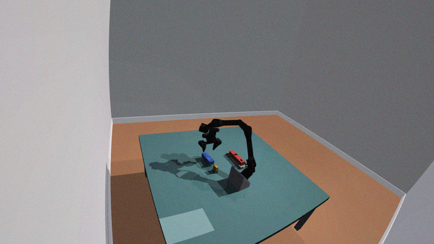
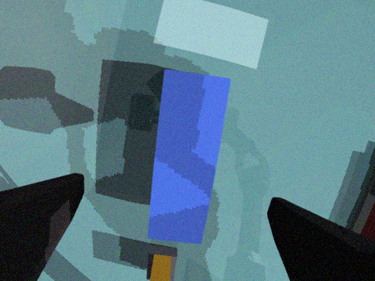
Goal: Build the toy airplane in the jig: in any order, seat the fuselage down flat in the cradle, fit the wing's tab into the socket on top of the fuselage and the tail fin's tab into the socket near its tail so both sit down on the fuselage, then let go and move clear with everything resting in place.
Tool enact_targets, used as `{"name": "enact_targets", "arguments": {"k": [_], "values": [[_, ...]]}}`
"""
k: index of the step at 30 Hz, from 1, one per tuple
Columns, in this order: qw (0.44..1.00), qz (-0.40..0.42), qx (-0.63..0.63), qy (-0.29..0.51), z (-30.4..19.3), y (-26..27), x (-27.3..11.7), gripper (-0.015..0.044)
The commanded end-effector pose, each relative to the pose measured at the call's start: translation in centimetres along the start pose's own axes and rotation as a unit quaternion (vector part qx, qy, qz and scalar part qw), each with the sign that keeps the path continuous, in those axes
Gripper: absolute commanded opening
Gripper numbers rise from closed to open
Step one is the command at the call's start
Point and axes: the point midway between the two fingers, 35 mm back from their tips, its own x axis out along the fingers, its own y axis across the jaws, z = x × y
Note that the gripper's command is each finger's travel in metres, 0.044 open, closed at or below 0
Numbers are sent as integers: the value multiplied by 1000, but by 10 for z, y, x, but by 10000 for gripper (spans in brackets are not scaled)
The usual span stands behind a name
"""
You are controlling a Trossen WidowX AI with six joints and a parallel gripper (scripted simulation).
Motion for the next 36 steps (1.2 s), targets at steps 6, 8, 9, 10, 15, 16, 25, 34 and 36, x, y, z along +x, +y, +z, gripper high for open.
{"name": "enact_targets", "arguments": {"k": [6, 8, 9, 10, 15, 16, 25, 34, 36], "values": [[1000, -11, -4, 13, -5, -5, 36, 440], [1000, -11, -4, 13, -5, -5, 40, 440], [1000, -11, -4, 13, -5, -5, 40, 440], [1000, -11, -4, 13, -5, -5, 40, 440], [1000, -11, -4, 13, -5, -5, 46, 440], [1000, -11, -4, 13, -5, -5, 48, 440], [1000, -11, -4, 12, -5, -6, 62, 440], [1000, -12, -4, 12, -6, -6, 77, 440], [1000, -12, -4, 12, -6, -6, 80, 440]]}}
